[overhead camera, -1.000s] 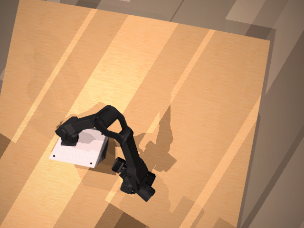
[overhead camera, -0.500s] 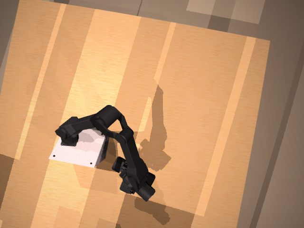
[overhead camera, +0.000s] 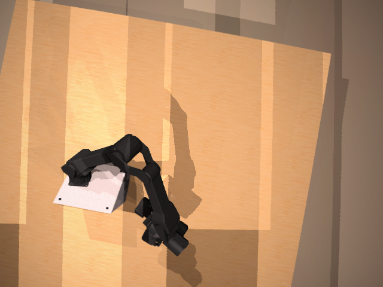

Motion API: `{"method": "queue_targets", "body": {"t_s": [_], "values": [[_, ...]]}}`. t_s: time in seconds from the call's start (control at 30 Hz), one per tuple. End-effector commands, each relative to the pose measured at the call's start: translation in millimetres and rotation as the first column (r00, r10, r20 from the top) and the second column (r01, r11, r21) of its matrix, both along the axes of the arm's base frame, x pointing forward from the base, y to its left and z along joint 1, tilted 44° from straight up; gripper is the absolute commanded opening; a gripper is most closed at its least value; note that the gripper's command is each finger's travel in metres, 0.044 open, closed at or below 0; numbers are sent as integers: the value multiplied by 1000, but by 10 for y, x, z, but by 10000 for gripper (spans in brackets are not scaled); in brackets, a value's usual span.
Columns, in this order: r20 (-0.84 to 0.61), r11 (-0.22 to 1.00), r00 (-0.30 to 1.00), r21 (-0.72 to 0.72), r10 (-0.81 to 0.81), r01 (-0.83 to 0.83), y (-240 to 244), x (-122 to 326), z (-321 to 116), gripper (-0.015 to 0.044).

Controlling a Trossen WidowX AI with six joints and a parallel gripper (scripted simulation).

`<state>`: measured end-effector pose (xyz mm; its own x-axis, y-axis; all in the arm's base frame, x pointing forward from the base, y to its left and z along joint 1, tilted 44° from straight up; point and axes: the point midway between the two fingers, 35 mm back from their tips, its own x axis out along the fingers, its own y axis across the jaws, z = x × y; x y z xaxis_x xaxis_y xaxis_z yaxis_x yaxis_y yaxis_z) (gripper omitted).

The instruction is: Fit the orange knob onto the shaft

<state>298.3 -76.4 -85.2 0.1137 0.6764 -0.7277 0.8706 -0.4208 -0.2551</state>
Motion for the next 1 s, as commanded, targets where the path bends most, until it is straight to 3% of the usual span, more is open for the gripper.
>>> {"method": "queue_targets", "body": {"t_s": [0.0, 0.83, 0.97], "values": [[-70, 997, 995, 8, -73, 74, 6, -6, -15, 0], [-70, 997, 995, 8, -73, 74, -4, -3, 6, 0], [-129, 991, 983, 11, -134, 136, -4, -1, 4, 0]]}}
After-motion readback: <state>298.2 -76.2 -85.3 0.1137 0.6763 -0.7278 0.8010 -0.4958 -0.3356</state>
